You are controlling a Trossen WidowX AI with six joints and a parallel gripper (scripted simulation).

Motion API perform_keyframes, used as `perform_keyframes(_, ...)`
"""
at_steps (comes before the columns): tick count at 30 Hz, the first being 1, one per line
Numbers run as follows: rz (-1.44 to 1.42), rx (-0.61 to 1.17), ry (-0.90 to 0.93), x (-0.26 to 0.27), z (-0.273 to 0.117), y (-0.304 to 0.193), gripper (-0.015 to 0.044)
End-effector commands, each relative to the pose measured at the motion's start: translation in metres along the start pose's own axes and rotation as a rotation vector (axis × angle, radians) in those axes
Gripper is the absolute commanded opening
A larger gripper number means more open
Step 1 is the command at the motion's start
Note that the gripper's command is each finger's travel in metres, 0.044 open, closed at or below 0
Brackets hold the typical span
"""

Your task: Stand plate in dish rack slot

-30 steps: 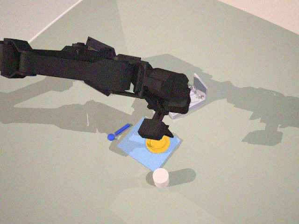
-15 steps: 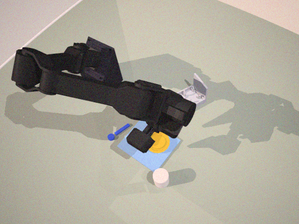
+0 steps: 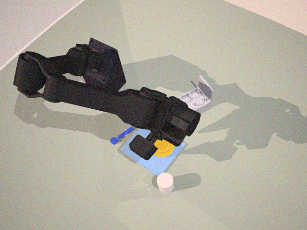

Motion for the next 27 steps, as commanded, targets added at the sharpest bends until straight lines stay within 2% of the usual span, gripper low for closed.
perform_keyframes(1, -0.003, -0.002, -0.004, 0.0, 0.007, 0.0, 0.04)
perform_keyframes(27, -0.003, -0.002, -0.008, -0.002, 0.045, -0.002, 0.04)
Point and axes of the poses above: the point midway between the two fingers, 35 mm back from their tips, its own z axis out along the fingers, its own x axis across the jaws, y = z × x, the point moved 10 cm from there along -z, back along the fingers, and after that the axes turned 1 degree about -z, right-handed, at the moved point
